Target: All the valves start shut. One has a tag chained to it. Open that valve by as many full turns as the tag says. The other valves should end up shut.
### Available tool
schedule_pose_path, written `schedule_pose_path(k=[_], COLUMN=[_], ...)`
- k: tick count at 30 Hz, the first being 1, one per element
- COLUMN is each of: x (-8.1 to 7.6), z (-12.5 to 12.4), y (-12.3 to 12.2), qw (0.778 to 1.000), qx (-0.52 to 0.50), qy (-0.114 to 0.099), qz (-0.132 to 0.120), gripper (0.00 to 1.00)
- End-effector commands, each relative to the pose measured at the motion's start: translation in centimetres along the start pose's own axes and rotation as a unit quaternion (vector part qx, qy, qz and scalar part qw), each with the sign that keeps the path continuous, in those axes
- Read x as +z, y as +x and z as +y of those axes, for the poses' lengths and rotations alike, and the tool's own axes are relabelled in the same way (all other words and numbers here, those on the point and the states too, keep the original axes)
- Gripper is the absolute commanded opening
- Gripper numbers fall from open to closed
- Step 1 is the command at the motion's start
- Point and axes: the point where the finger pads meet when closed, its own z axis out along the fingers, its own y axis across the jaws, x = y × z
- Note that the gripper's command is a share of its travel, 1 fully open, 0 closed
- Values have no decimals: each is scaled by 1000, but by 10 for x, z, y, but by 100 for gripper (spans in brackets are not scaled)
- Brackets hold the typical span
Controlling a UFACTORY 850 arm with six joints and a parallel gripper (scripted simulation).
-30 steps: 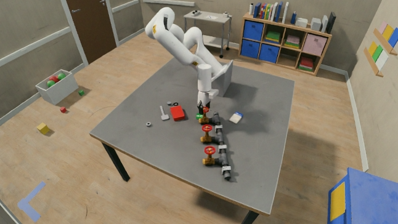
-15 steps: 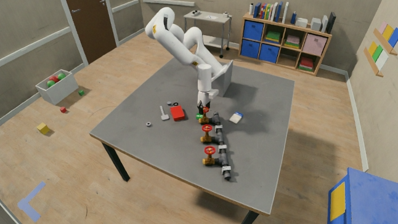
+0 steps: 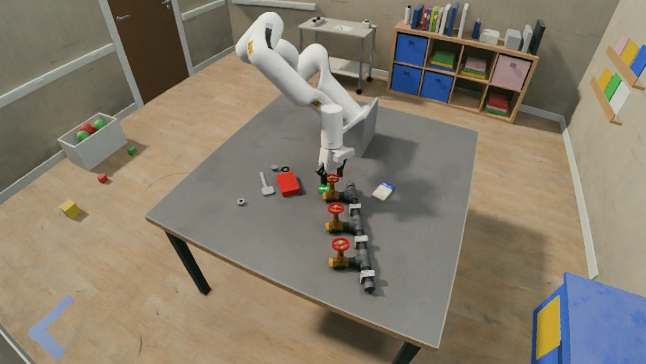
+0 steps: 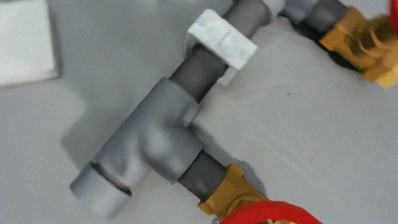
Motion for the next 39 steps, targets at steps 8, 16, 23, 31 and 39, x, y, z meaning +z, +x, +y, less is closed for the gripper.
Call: schedule_pose_path(k=[8, 16, 23, 31, 39], x=[0, 0, 0, 0, 0], z=[0, 0, 0, 0, 0], y=[0, 0, 0, 0, 0], qw=[963, 918, 825, 709, 581], qx=[269, 397, 565, 704, 813], qy=[-2, 5, 12, 18, 18], qz=[3, -1, -9, -18, -24], gripper=[100, 100, 100, 100, 100])
